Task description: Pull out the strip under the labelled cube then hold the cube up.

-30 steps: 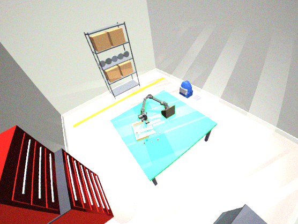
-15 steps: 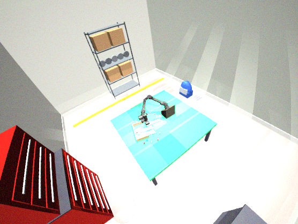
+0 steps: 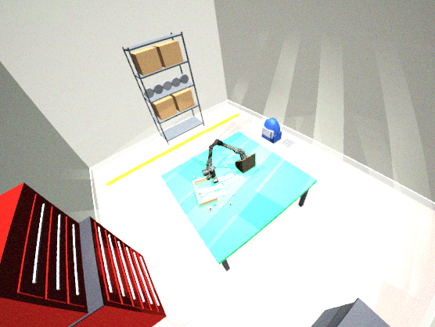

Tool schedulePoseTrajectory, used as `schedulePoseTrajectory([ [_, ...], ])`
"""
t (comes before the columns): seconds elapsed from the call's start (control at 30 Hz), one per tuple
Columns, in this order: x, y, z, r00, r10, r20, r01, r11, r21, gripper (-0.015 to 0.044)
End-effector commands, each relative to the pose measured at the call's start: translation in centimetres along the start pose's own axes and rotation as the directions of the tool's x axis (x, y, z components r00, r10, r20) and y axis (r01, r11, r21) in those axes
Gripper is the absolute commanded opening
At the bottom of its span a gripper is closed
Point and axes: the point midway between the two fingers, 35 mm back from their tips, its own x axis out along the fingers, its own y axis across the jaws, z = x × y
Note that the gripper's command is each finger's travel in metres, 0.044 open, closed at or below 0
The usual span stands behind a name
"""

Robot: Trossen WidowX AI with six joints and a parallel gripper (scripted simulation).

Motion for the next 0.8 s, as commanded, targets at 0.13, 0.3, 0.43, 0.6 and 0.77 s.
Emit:
schedulePoseTrajectory([
  [0.13,0.0,0.0,0.0,1.0,0.0,0.001,0.0,1.0,0.001,0.0118],
  [0.3,0.0,0.0,0.0,1.0,0.0,0.001,0.0,1.0,0.001,0.0046],
  [0.43,-0.8,0.0,-0.9,1.0,0.001,0.0,-0.001,1.0,-0.001,0.0],
  [0.6,-2.3,0.0,-2.9,1.0,0.002,-0.002,-0.002,1.0,-0.003,0.0],
  [0.77,-3.7,-0.1,-4.9,1.0,0.003,-0.004,-0.003,1.0,-0.006,0.0],
])
